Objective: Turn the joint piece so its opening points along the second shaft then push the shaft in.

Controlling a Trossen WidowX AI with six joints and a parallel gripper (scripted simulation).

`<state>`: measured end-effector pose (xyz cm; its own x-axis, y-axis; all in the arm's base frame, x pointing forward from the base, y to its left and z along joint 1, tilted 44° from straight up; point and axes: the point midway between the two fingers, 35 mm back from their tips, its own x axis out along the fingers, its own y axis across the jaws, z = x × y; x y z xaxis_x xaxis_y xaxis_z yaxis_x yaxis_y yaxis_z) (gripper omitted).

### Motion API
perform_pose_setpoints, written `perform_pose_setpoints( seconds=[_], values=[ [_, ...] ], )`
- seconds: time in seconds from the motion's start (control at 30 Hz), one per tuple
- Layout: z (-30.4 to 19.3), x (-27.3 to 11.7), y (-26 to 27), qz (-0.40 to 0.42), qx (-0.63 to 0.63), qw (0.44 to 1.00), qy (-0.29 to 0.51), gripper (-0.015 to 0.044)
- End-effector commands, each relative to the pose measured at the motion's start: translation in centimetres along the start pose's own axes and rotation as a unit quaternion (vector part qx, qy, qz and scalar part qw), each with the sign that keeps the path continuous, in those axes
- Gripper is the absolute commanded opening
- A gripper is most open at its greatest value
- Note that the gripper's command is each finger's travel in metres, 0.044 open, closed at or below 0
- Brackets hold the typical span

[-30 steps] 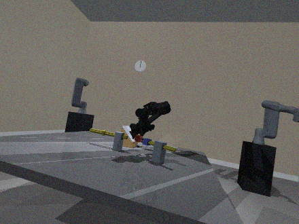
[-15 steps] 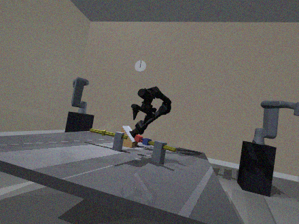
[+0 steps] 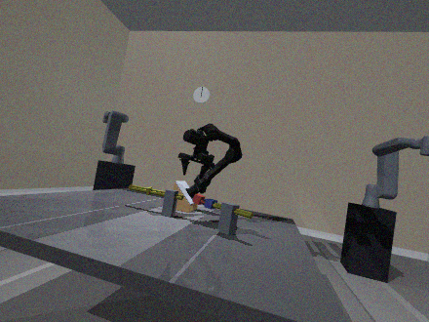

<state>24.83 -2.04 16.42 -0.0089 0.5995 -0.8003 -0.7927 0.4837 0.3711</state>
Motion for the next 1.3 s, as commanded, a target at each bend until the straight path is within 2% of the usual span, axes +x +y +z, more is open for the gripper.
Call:
perform_pose_setpoints(
  seconds=[0.0,0.63,1.27],
  values=[
    [-0.41,0.26,-0.02,0.009,-0.003,1.0,0.002,0.044],
    [-0.31,0.74,0.0,0.006,0.255,0.967,0.014,0.044],
    [-0.21,1.24,0.03,-0.002,0.505,0.863,0.024,0.044]
  ],
)
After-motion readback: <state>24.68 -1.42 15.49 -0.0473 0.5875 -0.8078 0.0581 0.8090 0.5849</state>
